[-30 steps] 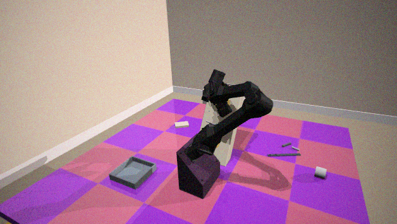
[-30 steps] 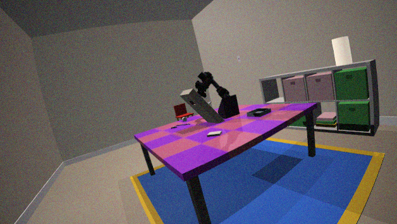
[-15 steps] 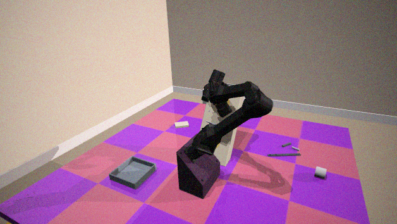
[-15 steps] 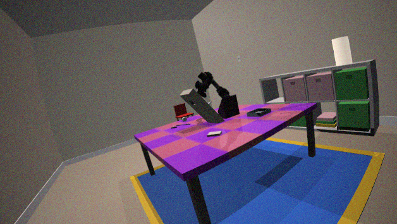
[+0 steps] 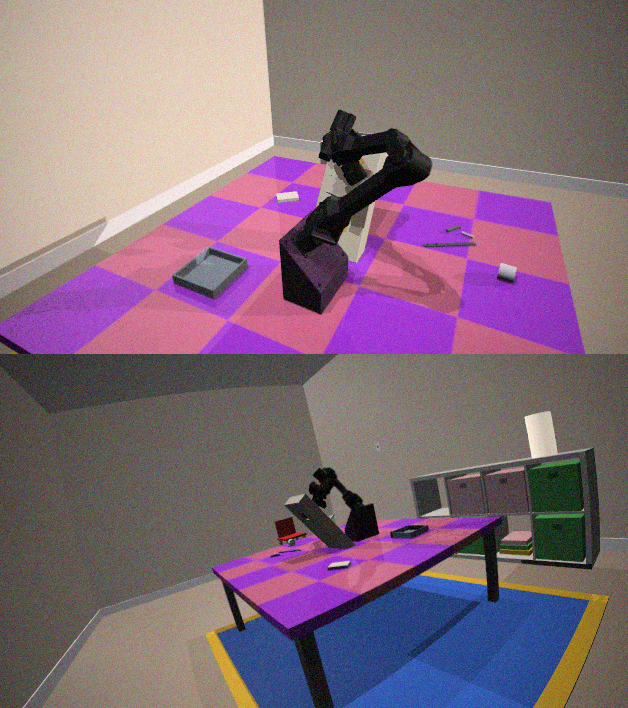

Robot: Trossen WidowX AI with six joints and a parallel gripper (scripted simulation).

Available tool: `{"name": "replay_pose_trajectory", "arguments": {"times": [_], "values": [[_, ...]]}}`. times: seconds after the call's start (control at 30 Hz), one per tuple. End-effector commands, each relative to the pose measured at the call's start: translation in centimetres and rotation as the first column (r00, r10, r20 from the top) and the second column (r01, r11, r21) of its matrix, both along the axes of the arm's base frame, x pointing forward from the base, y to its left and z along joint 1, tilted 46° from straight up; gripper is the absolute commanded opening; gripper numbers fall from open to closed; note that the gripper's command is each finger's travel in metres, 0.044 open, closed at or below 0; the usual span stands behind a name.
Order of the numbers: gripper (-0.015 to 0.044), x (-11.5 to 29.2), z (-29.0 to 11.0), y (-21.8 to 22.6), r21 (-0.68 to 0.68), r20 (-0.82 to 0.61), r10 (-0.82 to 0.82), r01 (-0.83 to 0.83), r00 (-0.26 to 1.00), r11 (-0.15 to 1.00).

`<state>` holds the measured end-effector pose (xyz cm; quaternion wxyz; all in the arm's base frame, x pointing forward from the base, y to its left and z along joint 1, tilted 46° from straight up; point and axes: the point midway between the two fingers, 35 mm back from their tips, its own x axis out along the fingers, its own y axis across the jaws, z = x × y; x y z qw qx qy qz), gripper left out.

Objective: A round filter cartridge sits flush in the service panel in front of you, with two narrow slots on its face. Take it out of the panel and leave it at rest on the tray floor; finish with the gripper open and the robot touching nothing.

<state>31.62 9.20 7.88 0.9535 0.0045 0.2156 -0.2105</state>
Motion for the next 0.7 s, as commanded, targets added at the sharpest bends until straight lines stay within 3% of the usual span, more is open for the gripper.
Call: {"name": "replay_pose_trajectory", "arguments": {"times": [0.0,0.67], "values": [[0.01,0.12,-0.1,-0.03,0.0,-0.002,0.003,-0.003,1.0,1.0],[0.01,0.28,-0.22,-0.08,-0.001,-0.005,0.006,-0.006,1.0,1.0]]}}
